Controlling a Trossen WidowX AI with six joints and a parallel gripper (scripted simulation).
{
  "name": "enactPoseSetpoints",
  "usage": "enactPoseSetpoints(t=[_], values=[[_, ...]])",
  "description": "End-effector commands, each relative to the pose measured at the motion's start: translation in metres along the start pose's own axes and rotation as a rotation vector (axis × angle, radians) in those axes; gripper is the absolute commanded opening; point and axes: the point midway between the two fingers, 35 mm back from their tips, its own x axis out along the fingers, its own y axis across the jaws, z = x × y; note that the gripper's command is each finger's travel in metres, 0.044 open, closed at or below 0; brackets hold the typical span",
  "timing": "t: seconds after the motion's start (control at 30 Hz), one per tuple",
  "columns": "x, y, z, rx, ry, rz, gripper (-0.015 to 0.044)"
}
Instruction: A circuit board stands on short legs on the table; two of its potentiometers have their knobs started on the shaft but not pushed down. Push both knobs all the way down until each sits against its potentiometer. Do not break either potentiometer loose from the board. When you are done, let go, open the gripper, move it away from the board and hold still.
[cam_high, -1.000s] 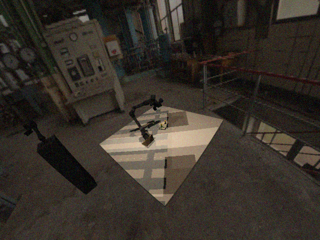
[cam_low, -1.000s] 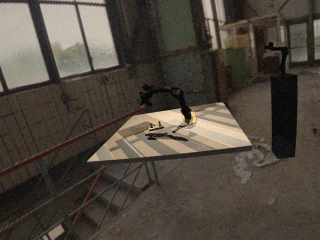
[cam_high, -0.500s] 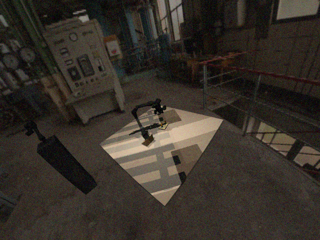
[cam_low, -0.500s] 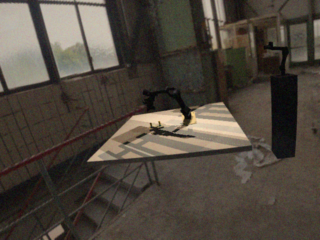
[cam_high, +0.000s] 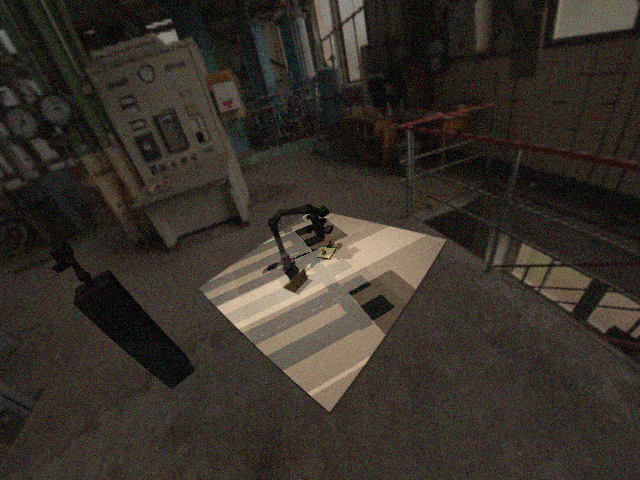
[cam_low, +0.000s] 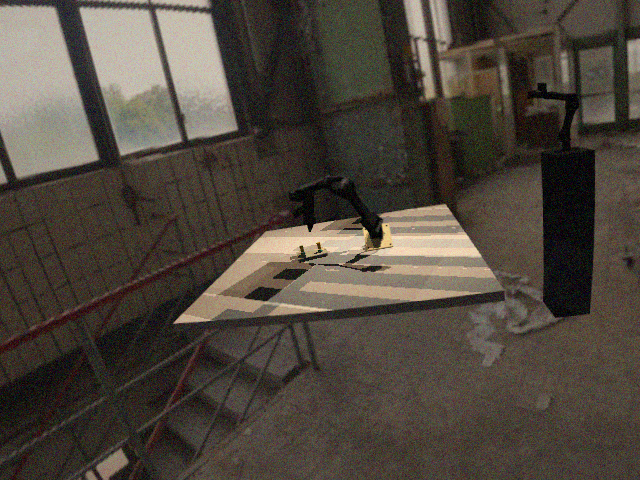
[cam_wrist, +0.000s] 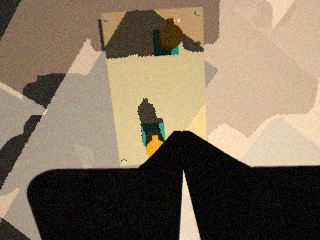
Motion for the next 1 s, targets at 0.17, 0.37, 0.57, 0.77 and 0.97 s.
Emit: enactPoseSetpoints(t=[0.17,0.37,0.57,0.77,0.97], values=[[0.015,0.009,-0.029,0.16,0.166,0.078,0.0],[0.032,0.011,-0.032,0.159,0.165,0.078,0.0],[0.034,0.011,-0.032,0.159,0.165,0.078,0.0],[0.04,0.011,-0.033,0.159,0.165,0.078,0.0],[0.049,0.012,-0.034,0.159,0.165,0.079,0.0]])
